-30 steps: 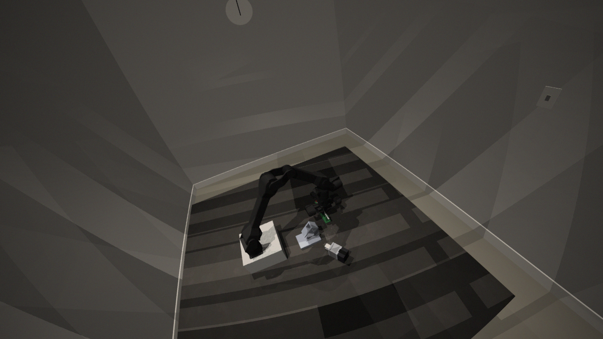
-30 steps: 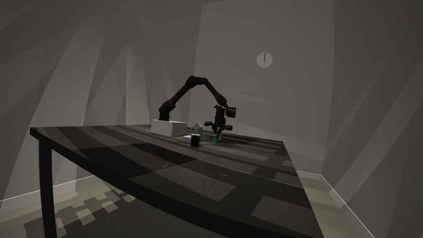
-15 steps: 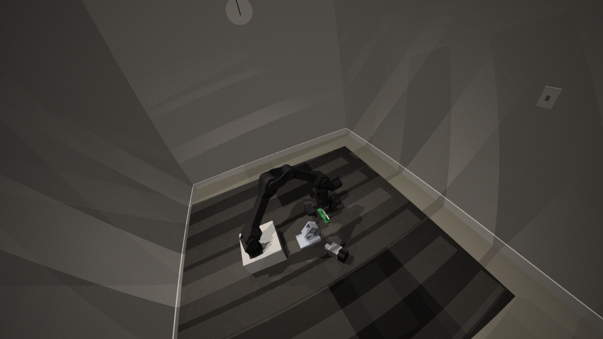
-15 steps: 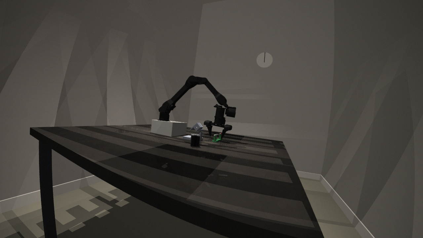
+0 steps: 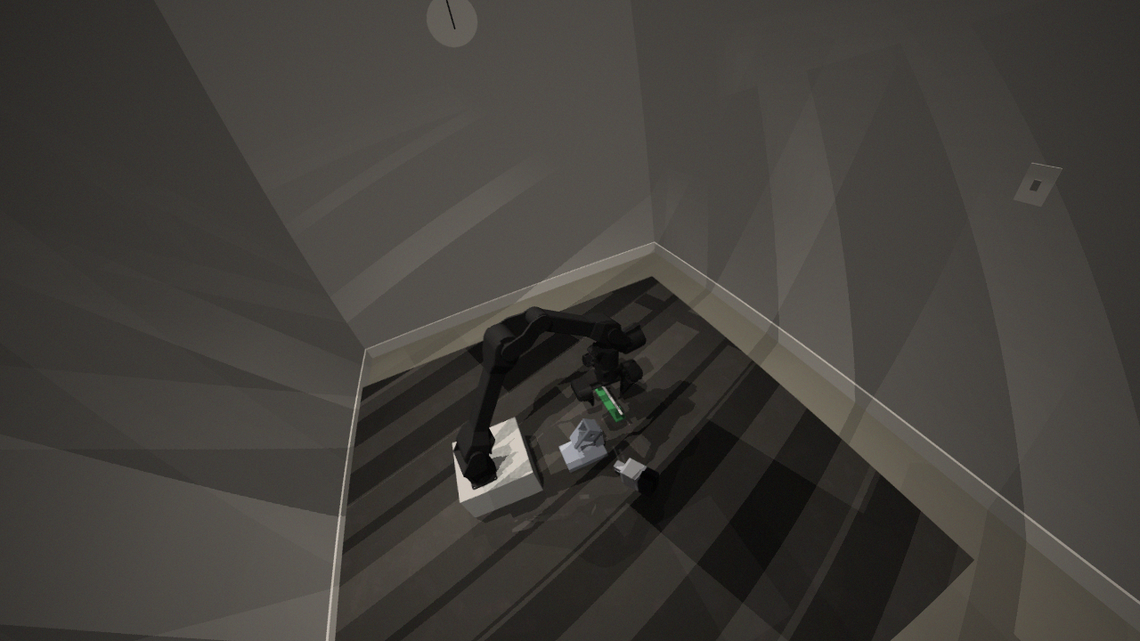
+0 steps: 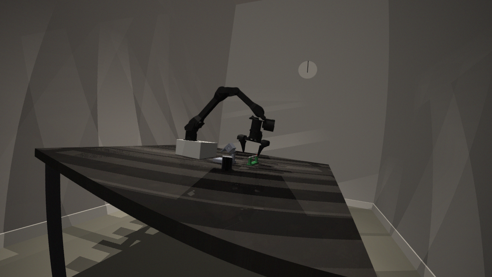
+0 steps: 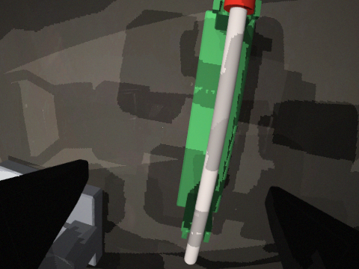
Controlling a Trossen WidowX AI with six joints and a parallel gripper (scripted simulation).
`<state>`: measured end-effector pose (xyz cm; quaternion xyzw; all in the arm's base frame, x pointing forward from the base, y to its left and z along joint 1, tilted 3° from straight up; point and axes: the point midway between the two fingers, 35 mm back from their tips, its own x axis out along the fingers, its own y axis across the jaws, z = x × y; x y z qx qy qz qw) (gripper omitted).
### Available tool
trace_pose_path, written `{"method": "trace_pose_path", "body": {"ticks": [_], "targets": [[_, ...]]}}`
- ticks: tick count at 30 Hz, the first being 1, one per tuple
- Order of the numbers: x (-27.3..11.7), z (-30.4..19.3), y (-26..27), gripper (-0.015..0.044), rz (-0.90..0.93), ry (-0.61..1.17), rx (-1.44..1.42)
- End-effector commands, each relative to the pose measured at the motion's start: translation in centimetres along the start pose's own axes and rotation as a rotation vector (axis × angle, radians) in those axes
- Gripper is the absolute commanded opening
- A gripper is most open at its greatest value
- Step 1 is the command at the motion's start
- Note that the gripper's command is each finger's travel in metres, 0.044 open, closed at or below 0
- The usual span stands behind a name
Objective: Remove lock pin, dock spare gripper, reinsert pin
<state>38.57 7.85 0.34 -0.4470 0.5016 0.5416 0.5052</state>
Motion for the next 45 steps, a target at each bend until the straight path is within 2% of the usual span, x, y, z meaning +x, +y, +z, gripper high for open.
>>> {"method": "trace_pose_path", "body": {"ticks": [1,23,26,35,38,40,45], "targets": [[-1.1,0.1,0.1,0.044,-0.001,0.0,0.0],[-5.6,0.3,1.3,0.044,0.043,0.007,0.007],[-5.1,0.2,1.3,0.044,0.046,0.008,0.008],[-10.3,0.5,1.8,0.044,0.045,0.008,0.008],[-10.8,0.6,1.9,0.044,0.045,0.008,0.008],[-9.9,-0.2,1.6,0.044,0.041,0.009,0.09],[-9.9,-5.8,1.0,0.044,-0.004,0.009,0.684]]}}
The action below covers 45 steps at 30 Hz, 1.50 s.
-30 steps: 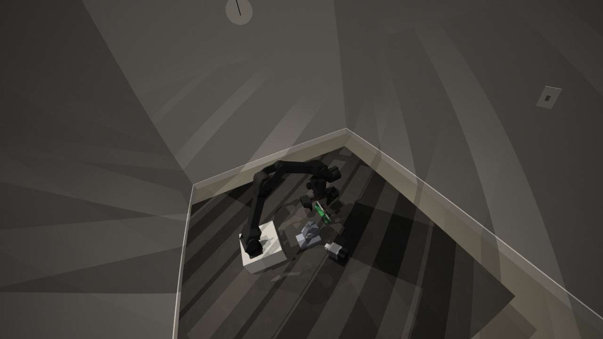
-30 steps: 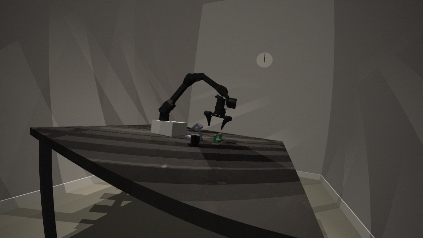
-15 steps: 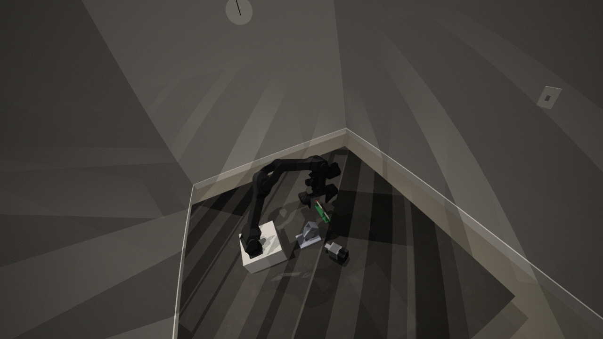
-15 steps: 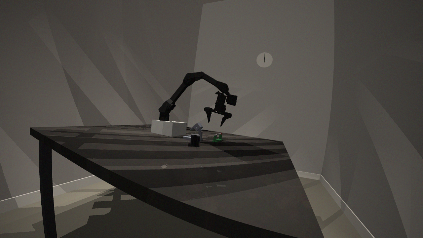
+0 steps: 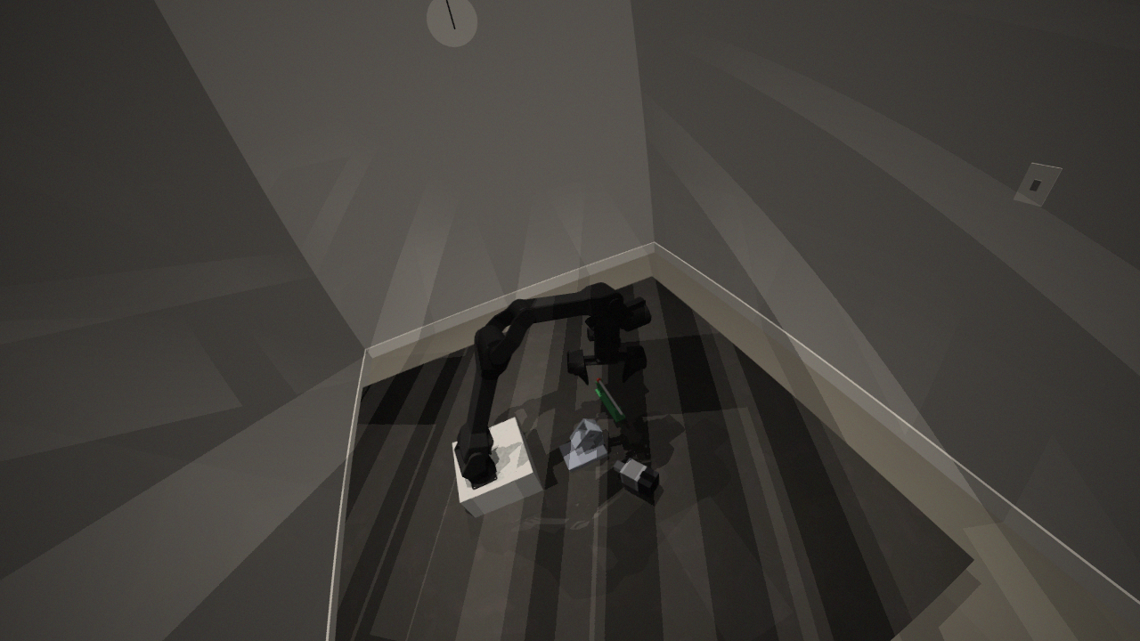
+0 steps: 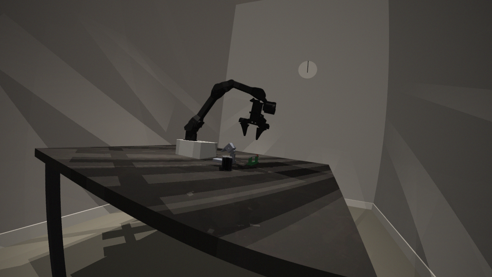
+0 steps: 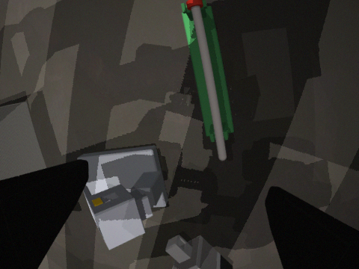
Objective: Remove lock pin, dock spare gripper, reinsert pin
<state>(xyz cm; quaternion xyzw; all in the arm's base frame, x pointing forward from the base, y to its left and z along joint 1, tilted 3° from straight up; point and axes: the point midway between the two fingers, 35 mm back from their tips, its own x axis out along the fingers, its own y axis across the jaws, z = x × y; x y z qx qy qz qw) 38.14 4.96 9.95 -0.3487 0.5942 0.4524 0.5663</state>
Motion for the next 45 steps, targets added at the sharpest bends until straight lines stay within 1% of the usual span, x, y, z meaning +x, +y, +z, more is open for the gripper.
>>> {"method": "trace_pose_path", "body": {"ticks": [1,7,21,35,38,45], "targets": [[-0.2,-4.6,-1.9,0.044,-0.035,-0.011,0.463],[-0.1,-11.3,-3.9,0.044,-0.075,-0.052,1.201],[0.2,-21.0,-4.6,0.044,-0.108,-0.15,2.238],[0.5,-21.2,-4.7,0.044,-0.109,-0.151,2.254],[1.8,-21.2,-5.0,0.044,-0.109,-0.151,2.257],[6.3,-21.3,-5.3,0.044,-0.109,-0.15,2.267]]}}
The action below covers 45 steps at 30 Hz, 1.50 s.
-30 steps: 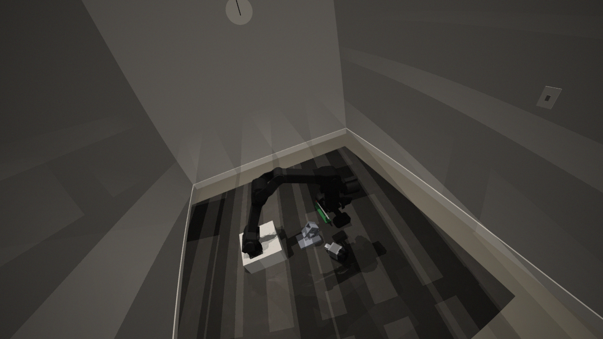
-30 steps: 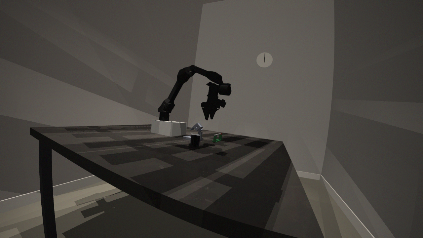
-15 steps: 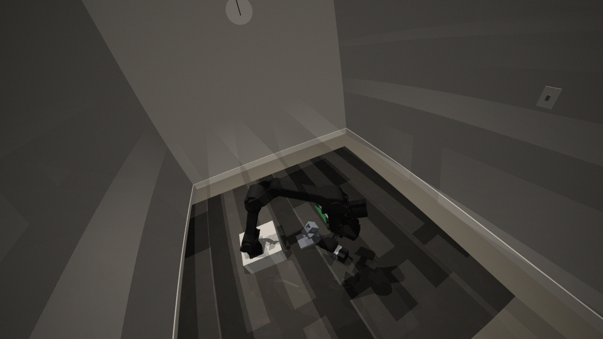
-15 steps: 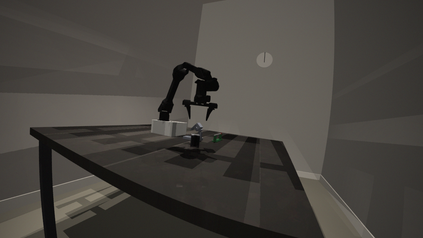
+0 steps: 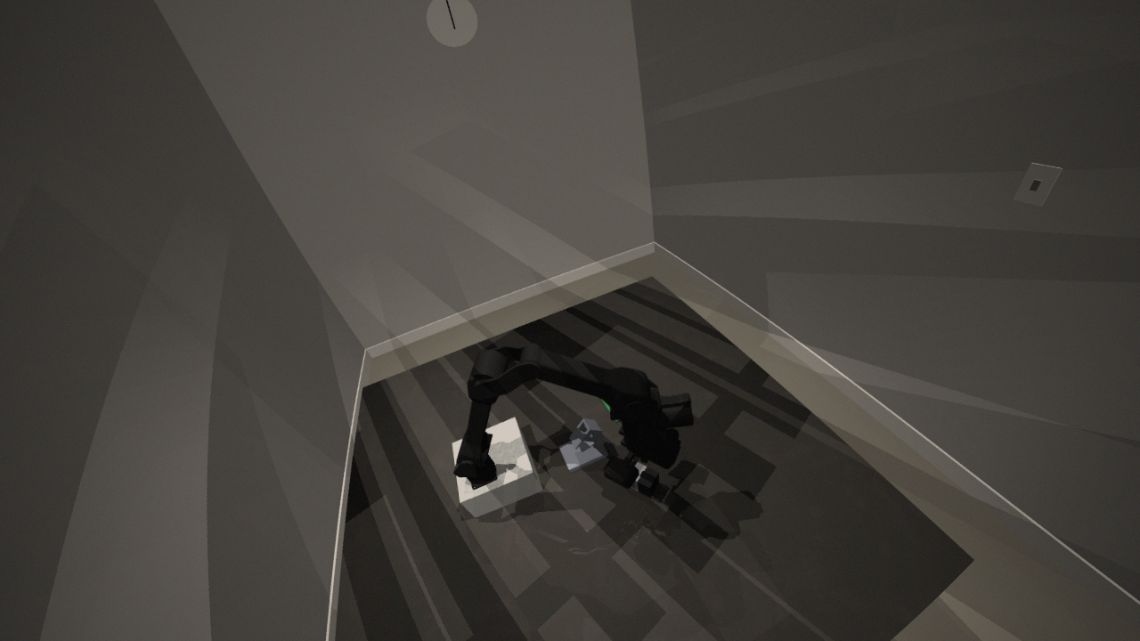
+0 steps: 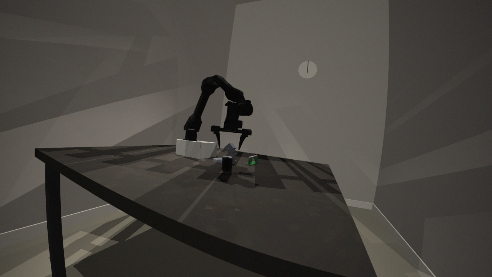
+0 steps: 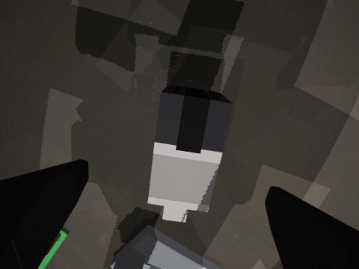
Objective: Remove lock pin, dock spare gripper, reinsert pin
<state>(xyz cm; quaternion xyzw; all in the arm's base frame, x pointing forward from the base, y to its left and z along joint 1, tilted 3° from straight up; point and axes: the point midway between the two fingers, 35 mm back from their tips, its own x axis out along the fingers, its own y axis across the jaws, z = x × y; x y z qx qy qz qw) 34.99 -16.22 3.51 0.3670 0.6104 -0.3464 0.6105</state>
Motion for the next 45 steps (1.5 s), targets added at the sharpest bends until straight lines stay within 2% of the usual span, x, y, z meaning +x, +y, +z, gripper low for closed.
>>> {"method": "trace_pose_path", "body": {"ticks": [1,45], "targets": [[2.1,-0.3,-0.3,0.044,-0.007,-0.002,0.009],[8.7,-0.5,-0.5,0.044,-0.007,-0.001,0.01]]}}
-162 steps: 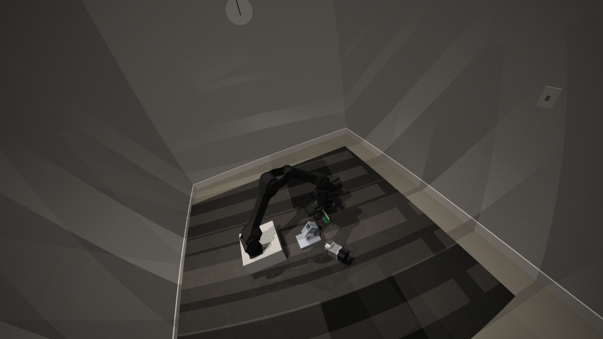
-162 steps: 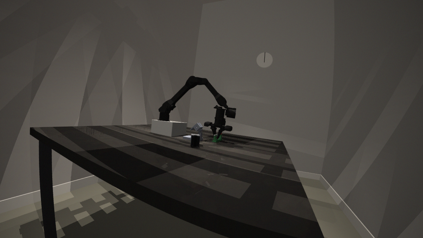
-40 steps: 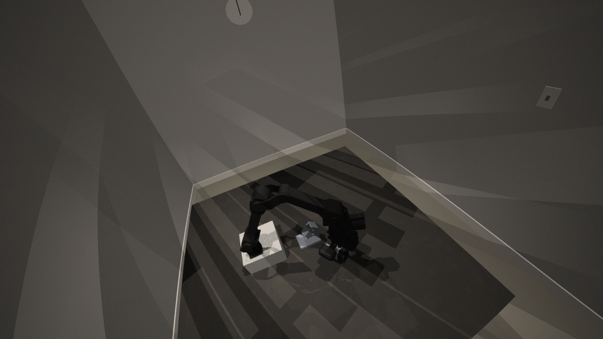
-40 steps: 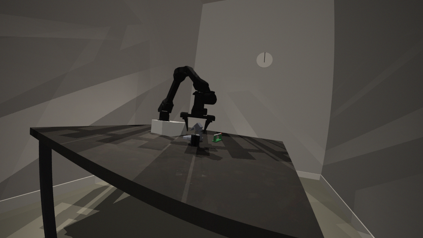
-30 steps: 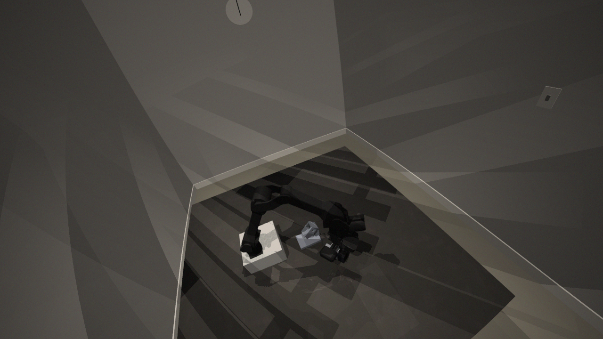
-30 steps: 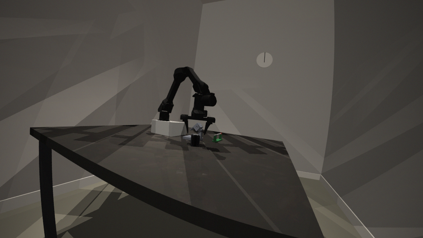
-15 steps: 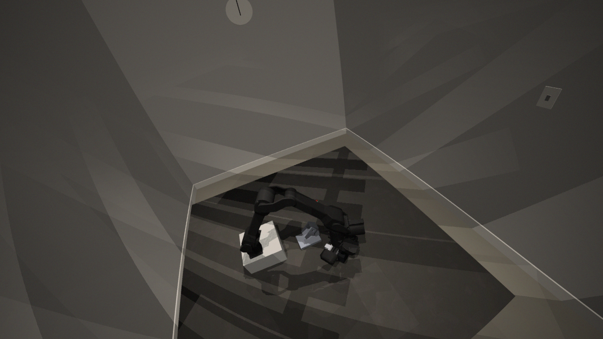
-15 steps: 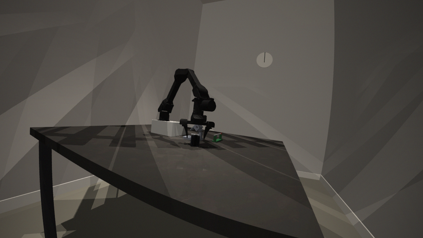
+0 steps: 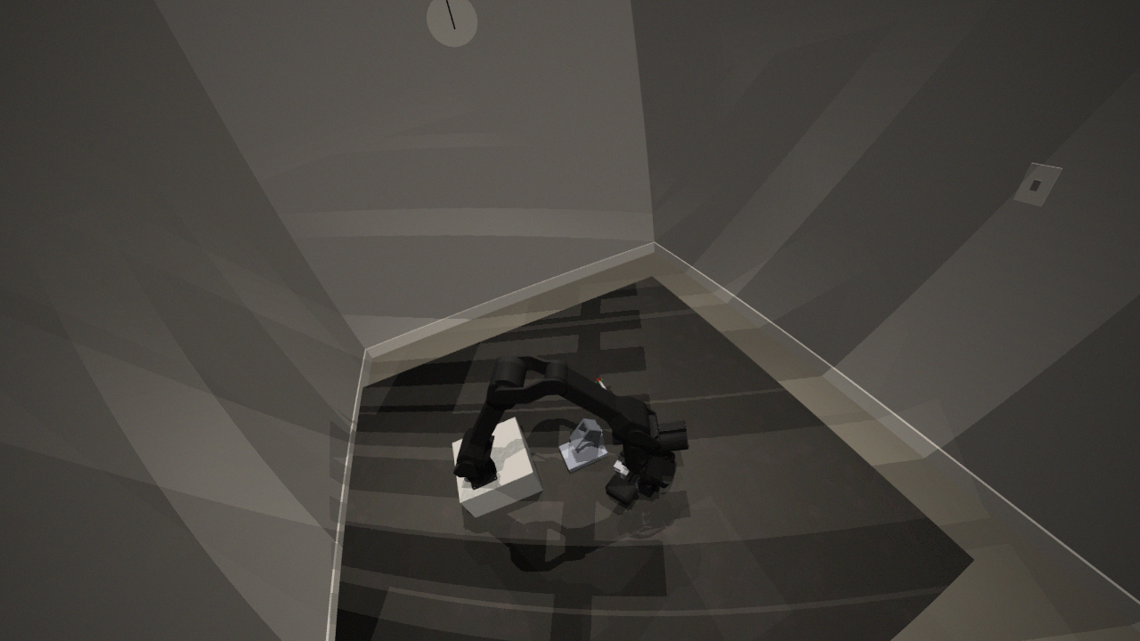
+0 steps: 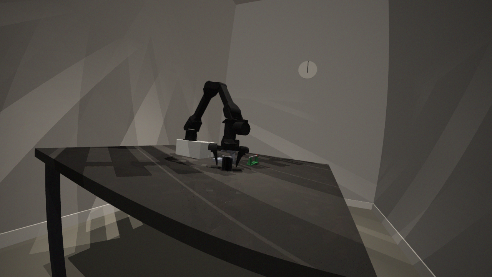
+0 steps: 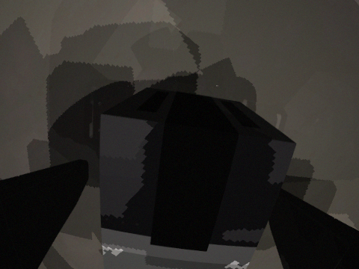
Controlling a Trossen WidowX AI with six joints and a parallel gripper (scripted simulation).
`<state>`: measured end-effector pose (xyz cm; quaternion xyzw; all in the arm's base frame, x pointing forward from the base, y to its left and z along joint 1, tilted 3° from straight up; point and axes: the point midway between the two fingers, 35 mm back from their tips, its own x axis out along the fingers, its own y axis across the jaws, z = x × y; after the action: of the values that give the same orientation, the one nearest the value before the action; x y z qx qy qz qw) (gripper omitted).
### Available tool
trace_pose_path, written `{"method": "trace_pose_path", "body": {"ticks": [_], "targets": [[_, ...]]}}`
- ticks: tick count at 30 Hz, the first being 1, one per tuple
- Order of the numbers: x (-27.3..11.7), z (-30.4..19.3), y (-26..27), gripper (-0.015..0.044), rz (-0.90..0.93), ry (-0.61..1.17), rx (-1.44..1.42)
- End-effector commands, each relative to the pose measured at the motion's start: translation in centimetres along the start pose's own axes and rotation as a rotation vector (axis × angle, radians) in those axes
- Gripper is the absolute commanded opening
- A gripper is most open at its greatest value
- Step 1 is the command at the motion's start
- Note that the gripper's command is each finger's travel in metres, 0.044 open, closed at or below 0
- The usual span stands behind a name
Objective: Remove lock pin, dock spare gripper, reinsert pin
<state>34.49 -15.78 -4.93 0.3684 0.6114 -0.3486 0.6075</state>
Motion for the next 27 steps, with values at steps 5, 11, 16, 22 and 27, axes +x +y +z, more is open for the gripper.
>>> {"method": "trace_pose_path", "body": {"ticks": [5,11,16,22,27], "targets": [[0.3,0.0,-0.1,0.0309,-0.004,-0.005,0.004],[0.3,0.0,-0.1,0.019,-0.004,-0.005,0.004],[0.3,0.0,0.0,0.0157,-0.003,-0.005,0.004],[-1.1,0.1,0.0,0.0,-0.003,-0.005,0.004],[-3.9,0.1,0.0,0.0,-0.003,-0.006,0.004]]}}
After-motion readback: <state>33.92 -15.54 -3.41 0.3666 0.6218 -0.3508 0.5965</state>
